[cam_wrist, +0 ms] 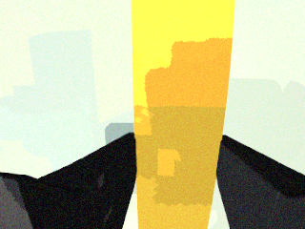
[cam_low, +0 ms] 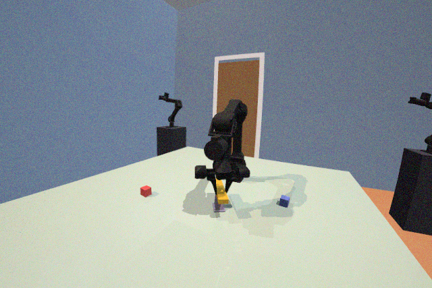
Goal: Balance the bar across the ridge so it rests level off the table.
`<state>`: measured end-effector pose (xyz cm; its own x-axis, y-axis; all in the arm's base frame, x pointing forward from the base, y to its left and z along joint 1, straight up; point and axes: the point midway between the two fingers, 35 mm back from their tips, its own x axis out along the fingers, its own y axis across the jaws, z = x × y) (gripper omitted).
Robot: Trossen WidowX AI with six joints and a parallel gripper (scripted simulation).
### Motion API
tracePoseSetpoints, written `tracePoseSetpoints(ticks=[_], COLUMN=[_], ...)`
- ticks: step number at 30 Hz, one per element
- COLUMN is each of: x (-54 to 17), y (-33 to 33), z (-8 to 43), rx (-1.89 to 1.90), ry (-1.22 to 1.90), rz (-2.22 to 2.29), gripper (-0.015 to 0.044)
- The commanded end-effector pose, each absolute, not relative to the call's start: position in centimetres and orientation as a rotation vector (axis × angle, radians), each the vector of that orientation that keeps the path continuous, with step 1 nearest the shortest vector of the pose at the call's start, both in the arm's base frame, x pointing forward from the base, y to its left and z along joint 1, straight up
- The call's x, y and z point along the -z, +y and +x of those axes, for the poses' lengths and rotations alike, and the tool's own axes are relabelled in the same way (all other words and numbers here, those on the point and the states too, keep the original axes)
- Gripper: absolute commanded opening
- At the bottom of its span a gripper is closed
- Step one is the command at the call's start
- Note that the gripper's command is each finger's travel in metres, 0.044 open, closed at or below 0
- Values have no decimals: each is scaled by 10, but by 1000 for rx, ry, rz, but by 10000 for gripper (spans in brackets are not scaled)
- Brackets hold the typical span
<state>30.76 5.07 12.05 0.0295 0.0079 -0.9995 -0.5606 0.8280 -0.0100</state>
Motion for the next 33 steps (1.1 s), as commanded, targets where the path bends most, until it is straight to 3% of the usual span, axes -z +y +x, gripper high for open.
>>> tracePoseSetpoints(ticks=[1,33], x=[-120,-117], y=[50,50], z=[308,308], rx=[-459,-459], ry=[1489,1489], rz=[-465,-465], gripper=[0,0])
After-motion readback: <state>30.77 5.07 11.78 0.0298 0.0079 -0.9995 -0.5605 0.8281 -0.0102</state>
